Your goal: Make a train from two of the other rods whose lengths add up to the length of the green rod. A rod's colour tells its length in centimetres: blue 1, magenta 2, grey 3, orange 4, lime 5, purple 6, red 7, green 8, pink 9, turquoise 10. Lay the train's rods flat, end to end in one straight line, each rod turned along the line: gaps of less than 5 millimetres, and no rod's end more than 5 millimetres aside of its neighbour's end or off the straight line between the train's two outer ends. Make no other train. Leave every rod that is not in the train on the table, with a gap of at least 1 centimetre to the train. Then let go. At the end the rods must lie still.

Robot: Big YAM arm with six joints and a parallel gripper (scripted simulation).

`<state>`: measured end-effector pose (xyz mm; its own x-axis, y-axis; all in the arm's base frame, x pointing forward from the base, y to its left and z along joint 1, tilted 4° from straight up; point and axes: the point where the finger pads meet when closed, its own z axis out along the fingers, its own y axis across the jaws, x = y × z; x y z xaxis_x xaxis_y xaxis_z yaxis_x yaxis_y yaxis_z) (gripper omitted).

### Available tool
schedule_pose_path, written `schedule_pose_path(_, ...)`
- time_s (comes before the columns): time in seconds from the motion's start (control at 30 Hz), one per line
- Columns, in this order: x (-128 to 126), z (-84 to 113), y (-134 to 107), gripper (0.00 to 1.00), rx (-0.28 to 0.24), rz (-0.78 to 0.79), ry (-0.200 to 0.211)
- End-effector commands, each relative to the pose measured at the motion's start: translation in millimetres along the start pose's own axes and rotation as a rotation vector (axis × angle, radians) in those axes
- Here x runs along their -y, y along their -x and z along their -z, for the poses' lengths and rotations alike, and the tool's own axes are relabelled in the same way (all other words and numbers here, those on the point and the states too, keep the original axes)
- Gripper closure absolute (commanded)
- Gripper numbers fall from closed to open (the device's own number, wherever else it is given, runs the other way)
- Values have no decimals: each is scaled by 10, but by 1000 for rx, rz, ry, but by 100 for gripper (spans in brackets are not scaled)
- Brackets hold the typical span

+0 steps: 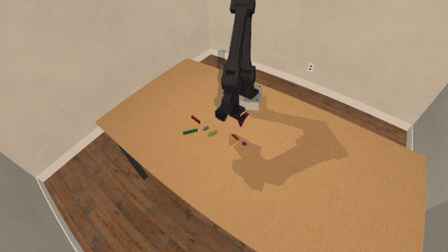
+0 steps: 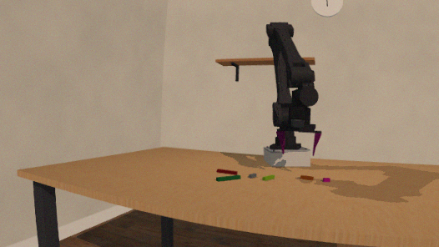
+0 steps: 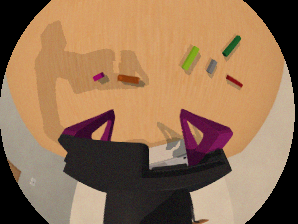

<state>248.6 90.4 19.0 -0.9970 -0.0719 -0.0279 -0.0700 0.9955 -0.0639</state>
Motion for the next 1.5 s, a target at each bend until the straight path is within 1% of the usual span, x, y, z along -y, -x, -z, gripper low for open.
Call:
schedule_pose_path(0.0,-25,33,64,0,17,-16,8)
schedule_pose_path(0.1,1,40,96,0,19,-21,9)
schedule_pose_path(0.13,7,106,247,0,40,-7,15)
schedule_pose_path(0.17,77,134,345,0,51,-8,17)
schedule_pose_path(0.3,662,136,624,0,58,-8,7)
schedule_pose_path(0.33,762,136,654,0,58,-8,5)
schedule_pose_path(0.37,809,136,668,0,59,-8,4)
schedule_pose_path(0.47,818,136,670,0,59,-8,4)
schedule_pose_path(0.5,743,-9,367,0,-14,20,4)
schedule_pose_path(0.6,745,-9,383,0,-8,19,3)
schedule_pose_path(0.63,746,65,519,0,22,17,3)
schedule_pose_path(0.67,746,103,583,0,36,16,3)
schedule_pose_path(0.77,766,83,534,0,30,10,3)
schedule_pose_path(1.47,766,83,534,0,30,10,3)
